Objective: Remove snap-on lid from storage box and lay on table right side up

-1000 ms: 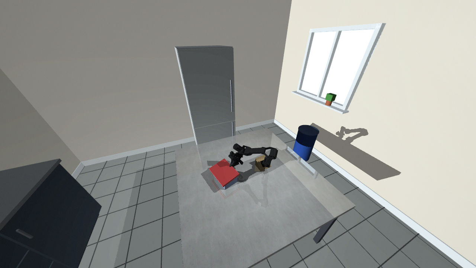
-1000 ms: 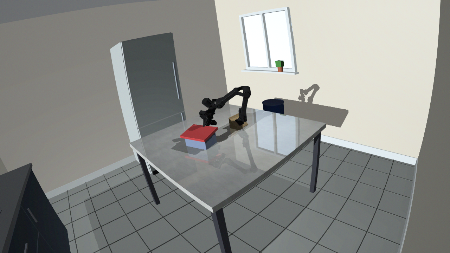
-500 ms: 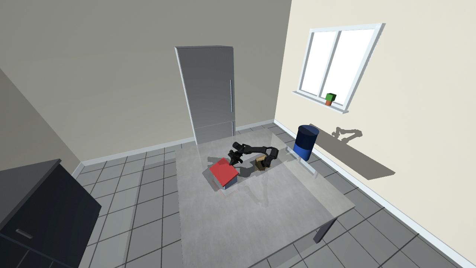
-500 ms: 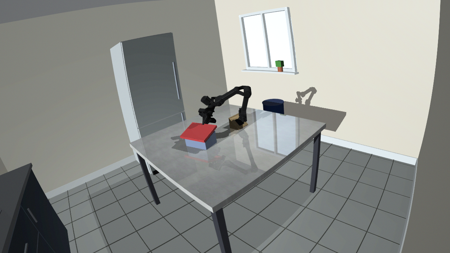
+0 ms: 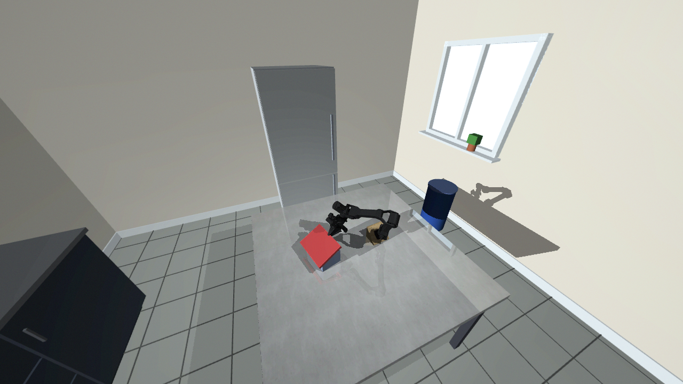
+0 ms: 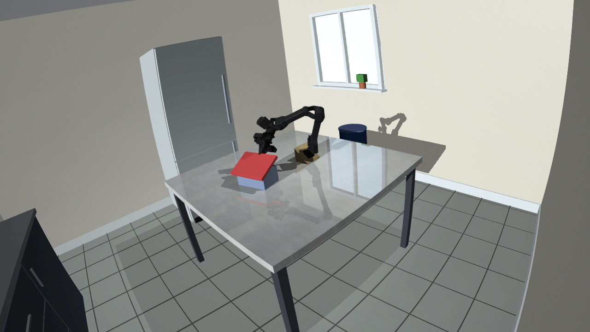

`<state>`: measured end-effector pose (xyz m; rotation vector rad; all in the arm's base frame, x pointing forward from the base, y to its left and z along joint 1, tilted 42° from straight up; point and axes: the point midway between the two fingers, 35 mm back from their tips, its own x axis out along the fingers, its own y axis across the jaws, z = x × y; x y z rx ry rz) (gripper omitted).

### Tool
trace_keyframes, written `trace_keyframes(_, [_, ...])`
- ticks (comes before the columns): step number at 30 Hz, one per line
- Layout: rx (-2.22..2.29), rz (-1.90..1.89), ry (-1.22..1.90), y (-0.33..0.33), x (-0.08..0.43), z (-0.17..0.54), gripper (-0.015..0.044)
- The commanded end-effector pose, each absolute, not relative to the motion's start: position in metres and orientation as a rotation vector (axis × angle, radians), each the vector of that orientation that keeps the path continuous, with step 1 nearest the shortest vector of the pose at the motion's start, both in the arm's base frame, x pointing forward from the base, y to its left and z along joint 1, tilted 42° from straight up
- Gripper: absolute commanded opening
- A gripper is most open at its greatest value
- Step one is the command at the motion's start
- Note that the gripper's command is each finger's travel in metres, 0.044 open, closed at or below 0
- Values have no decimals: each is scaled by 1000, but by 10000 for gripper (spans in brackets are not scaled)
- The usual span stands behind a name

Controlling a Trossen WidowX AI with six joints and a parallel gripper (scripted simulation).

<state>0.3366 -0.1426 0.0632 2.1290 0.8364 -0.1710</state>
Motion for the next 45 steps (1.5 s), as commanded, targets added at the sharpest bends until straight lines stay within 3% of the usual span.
trace_keyframes(1, [2124,-163,831,-148,340,70,0])
trace_keyframes(45, [2124,-164,830,-183,364,117,0])
